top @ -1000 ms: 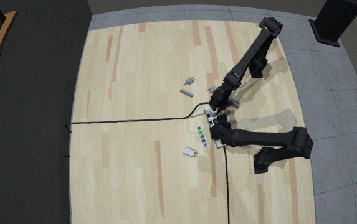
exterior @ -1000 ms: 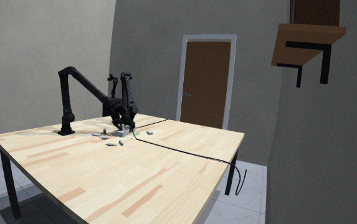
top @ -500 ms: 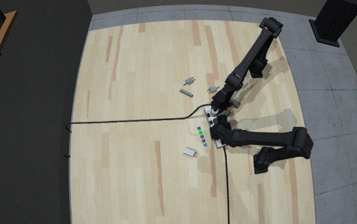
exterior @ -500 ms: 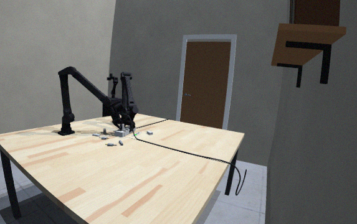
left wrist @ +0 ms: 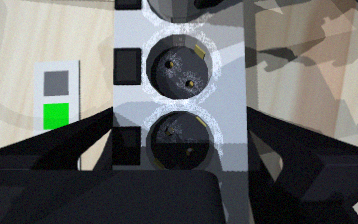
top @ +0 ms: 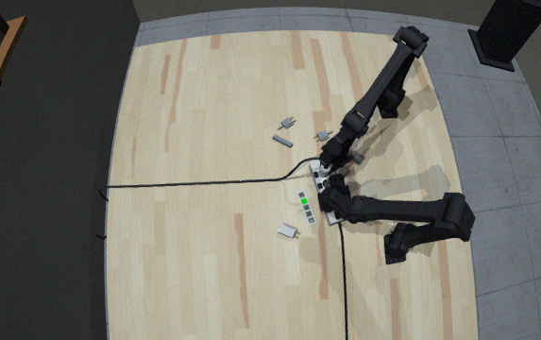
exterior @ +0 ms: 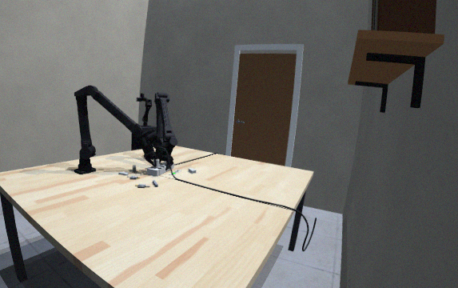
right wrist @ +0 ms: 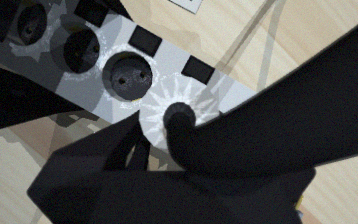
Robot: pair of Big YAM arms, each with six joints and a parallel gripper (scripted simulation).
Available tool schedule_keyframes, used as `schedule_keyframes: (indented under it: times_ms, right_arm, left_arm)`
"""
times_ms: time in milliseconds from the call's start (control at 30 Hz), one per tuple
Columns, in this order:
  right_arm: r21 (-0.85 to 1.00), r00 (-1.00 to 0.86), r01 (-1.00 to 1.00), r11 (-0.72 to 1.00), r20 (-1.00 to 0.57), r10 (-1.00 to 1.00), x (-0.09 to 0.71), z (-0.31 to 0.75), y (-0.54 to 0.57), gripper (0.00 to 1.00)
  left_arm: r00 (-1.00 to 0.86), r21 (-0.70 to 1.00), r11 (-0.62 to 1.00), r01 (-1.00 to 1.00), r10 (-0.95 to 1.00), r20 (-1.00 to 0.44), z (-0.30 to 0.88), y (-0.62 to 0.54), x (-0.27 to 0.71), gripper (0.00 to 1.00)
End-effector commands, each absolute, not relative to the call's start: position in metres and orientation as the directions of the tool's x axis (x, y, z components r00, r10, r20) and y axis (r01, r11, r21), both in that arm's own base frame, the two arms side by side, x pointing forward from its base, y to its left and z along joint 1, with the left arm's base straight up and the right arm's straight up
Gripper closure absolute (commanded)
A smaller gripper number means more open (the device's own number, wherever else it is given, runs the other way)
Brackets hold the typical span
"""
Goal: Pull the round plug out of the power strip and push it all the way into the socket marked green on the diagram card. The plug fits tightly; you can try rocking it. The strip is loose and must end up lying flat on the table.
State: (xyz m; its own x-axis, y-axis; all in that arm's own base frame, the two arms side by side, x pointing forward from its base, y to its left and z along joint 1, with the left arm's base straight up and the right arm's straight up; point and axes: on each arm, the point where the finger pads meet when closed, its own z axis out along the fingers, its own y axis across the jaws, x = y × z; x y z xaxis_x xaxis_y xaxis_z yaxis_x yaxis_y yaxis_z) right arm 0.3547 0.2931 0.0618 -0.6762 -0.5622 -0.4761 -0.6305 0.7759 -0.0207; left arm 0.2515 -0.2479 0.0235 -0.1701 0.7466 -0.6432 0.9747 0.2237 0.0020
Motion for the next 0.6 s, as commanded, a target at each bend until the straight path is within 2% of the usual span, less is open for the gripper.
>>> schedule_keyframes:
  times_ms: [0, 333, 567]
  right_arm:
    - [-0.069, -0.576, -0.634, 0.770, -0.622, -0.530, 0.3795, 0.1215, 0.3188, 0.68]
    - [0.081, -0.653, -0.637, 0.767, -0.585, -0.481, 0.3866, 0.1207, 0.3137, 0.68]
    - [-0.038, -0.592, -0.637, 0.770, -0.615, -0.520, 0.3814, 0.1215, 0.3175, 0.68]
  left_arm:
    - [-0.230, -0.056, 0.244, 0.968, 0.779, -0.583, -0.0046, -0.2343, 0.2352, 0.27]
    - [-0.230, -0.056, 0.244, 0.968, 0.779, -0.583, -0.0046, -0.2343, 0.2352, 0.27]
    - [-0.230, -0.056, 0.244, 0.968, 0.779, -0.583, -0.0046, -0.2343, 0.2352, 0.27]
